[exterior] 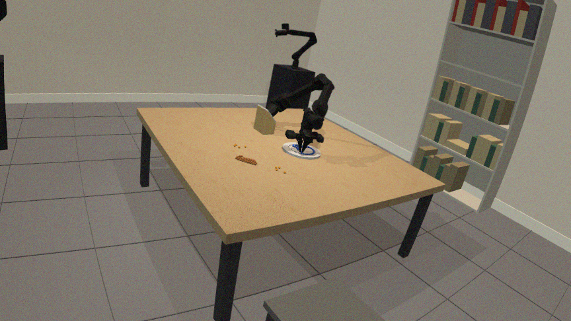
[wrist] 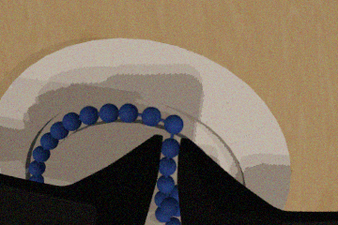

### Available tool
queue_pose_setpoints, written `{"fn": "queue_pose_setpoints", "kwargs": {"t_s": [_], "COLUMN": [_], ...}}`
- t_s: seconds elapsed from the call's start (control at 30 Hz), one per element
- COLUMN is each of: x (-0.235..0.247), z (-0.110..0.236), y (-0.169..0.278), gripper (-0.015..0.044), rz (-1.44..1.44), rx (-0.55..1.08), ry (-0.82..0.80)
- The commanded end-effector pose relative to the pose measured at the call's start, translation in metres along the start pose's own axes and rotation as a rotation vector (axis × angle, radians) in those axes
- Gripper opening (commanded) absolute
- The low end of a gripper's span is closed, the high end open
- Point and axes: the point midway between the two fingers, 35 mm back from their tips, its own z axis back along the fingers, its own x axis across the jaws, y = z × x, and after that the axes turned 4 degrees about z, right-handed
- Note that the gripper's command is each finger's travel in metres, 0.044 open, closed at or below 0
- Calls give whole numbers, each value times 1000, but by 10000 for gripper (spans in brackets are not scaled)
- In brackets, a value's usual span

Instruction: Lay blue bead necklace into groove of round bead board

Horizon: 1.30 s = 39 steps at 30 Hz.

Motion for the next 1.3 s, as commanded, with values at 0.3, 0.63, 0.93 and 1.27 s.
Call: {"fn": "queue_pose_setpoints", "kwargs": {"t_s": [0.3,0.63,0.93,1.27], "x": [-9,-12,-12,-12], "z": [6,5,1,2], "y": [-4,-6,-7,-7], "gripper": [0,0,79,341], "rz": [-2,-2,1,1], "rx": [-1,-1,-3,-3], "ry": [-2,-2,-3,-3]}}
